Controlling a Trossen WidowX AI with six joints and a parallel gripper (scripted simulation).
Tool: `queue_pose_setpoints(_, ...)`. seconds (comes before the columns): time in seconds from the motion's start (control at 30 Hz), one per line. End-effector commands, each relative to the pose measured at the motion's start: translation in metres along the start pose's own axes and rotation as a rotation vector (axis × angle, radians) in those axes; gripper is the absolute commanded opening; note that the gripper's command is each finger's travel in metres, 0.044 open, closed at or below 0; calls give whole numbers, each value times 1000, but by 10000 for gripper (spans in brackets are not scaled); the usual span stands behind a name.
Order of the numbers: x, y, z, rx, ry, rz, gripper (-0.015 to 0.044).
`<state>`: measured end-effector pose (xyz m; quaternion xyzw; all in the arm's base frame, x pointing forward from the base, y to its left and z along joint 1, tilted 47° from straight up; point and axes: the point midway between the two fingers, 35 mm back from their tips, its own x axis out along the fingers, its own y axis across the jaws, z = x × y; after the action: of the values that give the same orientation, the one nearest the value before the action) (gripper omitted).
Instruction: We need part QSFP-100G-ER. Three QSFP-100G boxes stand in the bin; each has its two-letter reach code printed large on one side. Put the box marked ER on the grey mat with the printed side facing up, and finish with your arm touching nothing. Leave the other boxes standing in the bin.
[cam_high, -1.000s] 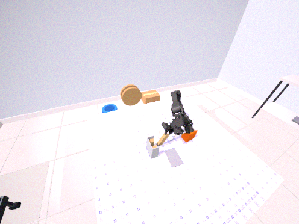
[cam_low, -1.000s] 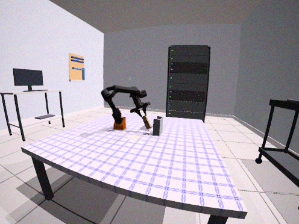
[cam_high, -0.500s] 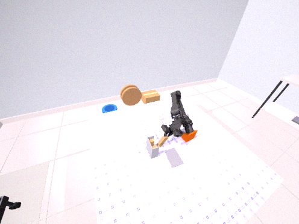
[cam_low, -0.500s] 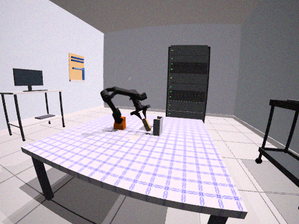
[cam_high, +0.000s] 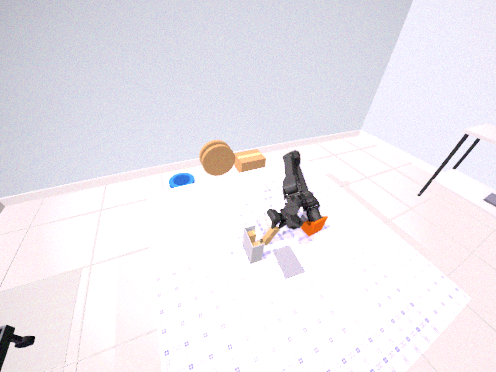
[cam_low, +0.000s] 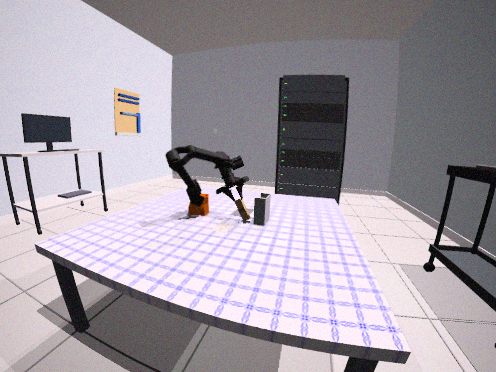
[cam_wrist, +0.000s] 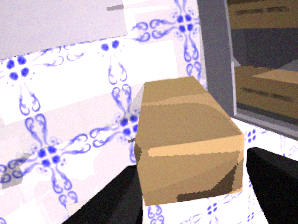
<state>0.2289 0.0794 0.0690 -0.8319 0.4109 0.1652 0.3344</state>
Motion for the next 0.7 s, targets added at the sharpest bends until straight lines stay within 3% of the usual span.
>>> queue_pose_setpoints(0.0,0,0,0,0,1,0,235)
queue_pose_setpoints(0.67,9,-26,1,3,2,188,235)
